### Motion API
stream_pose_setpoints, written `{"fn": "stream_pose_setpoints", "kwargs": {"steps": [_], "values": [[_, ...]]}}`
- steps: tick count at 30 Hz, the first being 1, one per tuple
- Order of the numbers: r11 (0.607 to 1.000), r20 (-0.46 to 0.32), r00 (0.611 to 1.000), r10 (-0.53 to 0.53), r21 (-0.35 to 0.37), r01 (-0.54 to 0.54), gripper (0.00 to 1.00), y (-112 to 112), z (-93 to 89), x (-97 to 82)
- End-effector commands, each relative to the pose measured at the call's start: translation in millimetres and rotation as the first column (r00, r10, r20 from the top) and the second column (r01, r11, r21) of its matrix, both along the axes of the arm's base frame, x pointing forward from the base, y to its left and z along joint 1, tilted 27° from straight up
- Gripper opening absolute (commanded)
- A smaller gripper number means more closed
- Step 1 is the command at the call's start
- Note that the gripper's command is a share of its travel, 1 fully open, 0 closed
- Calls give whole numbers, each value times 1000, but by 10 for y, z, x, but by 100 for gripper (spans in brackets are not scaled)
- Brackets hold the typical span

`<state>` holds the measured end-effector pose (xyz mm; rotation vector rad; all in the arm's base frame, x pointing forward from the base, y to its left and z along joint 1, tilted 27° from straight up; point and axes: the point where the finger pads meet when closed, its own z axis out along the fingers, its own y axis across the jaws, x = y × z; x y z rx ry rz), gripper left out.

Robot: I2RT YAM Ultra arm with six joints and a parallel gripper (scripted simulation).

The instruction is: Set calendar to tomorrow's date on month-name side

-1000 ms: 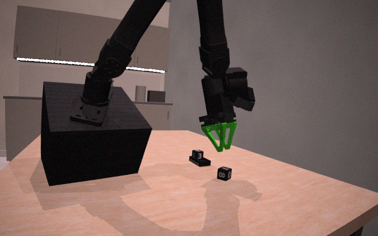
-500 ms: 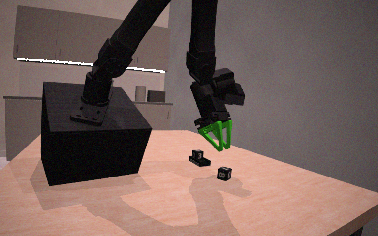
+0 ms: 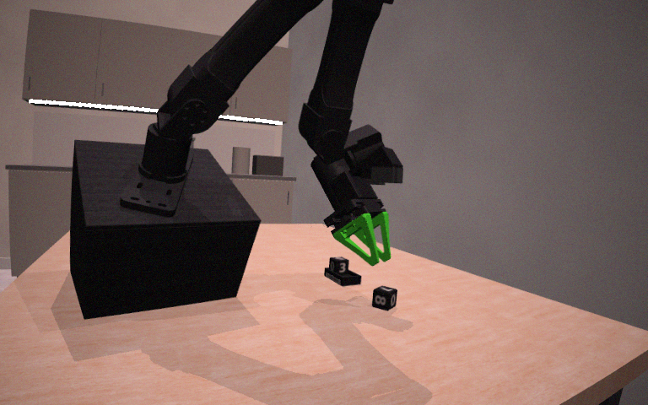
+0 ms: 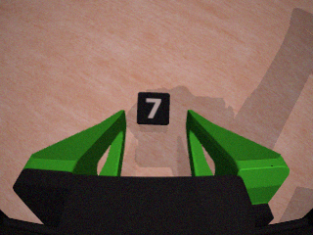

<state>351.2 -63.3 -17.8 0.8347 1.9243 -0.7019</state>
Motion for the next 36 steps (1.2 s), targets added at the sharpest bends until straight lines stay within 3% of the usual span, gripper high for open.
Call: {"fn": "stream_pose_setpoints", "kwargs": {"steps": [1,36], "values": [[999,96,995,-1,-54,6,45,19,156,75],[997,116,993,0,-80,9,45,-6,112,61]]}}
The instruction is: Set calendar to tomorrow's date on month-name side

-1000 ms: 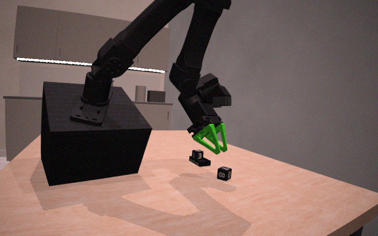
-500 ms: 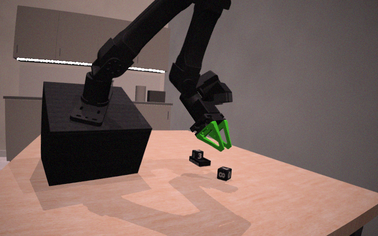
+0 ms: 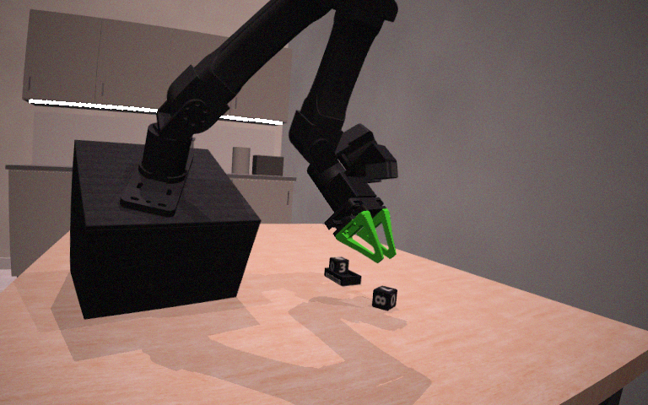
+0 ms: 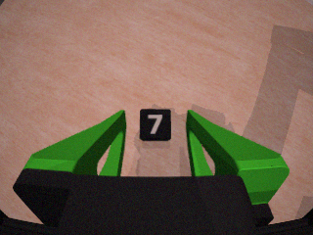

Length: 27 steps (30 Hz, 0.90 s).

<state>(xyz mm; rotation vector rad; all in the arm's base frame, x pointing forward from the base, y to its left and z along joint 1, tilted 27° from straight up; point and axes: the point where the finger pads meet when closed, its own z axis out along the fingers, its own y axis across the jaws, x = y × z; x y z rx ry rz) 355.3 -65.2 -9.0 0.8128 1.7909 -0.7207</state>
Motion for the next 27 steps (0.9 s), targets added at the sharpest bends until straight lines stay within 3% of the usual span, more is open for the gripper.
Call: {"fn": "stream_pose_setpoints", "kwargs": {"steps": [1,27], "values": [[1000,13,1000,3,-1,-3,45,8,15,22],[1000,13,1000,3,-1,-3,45,-147,-320,95]]}}
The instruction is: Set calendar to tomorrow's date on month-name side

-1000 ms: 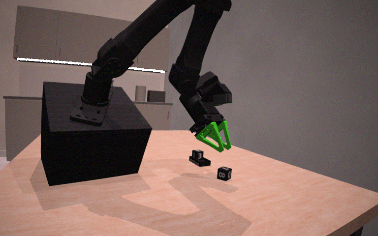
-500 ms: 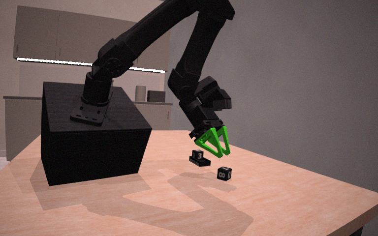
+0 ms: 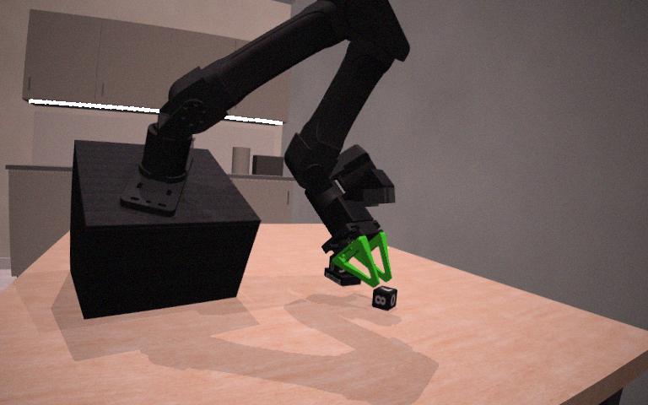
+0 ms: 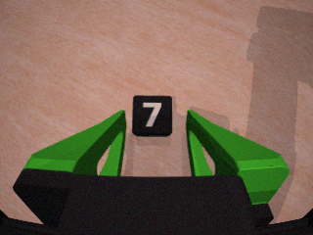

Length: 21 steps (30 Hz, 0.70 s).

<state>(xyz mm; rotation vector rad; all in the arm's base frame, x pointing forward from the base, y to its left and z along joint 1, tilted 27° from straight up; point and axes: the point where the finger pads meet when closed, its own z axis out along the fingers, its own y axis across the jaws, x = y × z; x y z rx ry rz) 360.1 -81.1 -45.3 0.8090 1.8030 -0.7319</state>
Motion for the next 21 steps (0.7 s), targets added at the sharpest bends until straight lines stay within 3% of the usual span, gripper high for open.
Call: {"fn": "stream_pose_setpoints", "kwargs": {"steps": [1,21], "values": [[1000,28,1000,4,1,-4,45,5,26,51],[1000,28,1000,4,1,-4,45,-87,-173,95]]}}
